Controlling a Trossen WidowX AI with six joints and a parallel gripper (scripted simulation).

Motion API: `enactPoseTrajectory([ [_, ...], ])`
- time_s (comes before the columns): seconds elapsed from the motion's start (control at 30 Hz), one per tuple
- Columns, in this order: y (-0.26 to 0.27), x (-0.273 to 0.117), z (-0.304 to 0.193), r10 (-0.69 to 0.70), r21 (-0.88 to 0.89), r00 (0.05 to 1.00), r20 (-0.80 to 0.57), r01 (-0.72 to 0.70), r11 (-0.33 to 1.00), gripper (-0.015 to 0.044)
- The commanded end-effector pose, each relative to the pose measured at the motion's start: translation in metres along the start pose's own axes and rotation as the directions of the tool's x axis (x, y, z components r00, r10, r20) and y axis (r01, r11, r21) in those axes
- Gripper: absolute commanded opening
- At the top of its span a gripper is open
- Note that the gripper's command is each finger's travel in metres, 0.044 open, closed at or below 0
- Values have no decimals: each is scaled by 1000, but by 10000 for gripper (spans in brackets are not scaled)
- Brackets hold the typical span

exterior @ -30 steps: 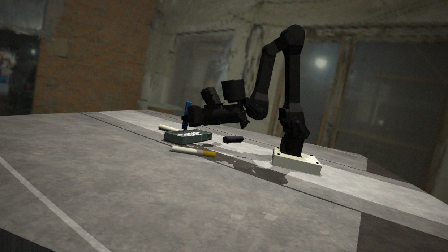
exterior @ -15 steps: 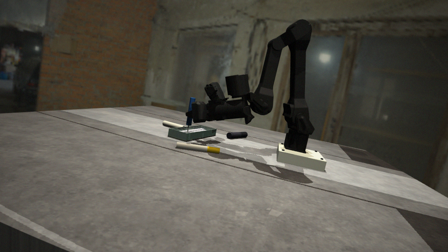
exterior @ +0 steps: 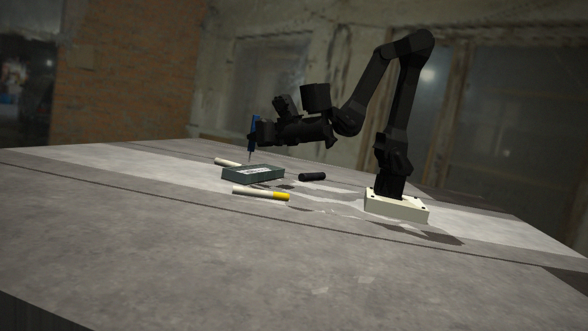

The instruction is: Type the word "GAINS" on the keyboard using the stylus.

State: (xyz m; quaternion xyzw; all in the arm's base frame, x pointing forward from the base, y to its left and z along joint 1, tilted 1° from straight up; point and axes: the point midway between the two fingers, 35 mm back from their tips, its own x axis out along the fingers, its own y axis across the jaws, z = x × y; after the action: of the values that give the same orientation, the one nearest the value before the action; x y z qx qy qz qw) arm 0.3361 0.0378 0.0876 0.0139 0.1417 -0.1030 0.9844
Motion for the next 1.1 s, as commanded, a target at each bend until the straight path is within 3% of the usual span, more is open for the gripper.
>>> enactPoseTrajectory([
  [0.0, 0, -1, 4, -2, 5, 1000, 2, 2, 1000, 81],
  [0.2, 0, 0, 1, 0, 1, 1000, 1, 0, 1000, 50],
  [0.27, -1, 1, 2, 0, 1, 1000, 1, 0, 1000, 0],
  [1.07, -36, 22, -5, -3, 2, 1000, 4, 3, 1000, 0],
])
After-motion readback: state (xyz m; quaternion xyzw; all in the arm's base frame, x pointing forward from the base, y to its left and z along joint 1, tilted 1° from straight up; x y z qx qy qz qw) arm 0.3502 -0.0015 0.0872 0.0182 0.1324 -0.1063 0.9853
